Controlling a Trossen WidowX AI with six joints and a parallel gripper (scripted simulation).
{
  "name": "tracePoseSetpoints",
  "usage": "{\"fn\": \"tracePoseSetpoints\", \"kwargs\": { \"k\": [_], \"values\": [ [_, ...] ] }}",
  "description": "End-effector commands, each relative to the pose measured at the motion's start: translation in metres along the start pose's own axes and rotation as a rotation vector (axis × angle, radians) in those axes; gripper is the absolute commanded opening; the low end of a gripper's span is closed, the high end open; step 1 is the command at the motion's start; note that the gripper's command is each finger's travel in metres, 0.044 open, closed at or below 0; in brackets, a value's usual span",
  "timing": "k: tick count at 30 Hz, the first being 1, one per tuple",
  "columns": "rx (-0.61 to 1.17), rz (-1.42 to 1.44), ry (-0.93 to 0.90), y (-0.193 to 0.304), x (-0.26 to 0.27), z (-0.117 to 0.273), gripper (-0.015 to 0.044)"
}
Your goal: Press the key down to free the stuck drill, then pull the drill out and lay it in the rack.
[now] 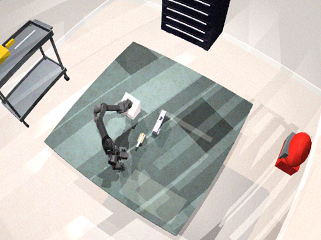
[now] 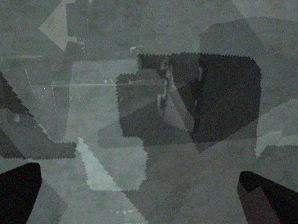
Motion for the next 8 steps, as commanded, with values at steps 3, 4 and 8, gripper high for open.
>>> {"fn": "tracePoseSetpoints", "kwargs": {
  "k": [3,4,8],
  "values": [
    [0.097,-0.282,0.132,0.070,-0.025,0.001,0.0440],
    [0.119,-0.331,0.158,0.083,-0.028,0.003,0.0440],
    [0.210,-0.506,0.273,0.137,-0.037,0.013,0.0440]
  ]
}}
Point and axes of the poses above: the point midway between the two fingers, 35 mm back from their tips, its own z axis back along the fingers, its own x axis across the jaws, y = z × x, the point moved 9 cm from there along z, back along the fingers, and after that the axes turned 10 degrees about -z, right-handed, at the moved point
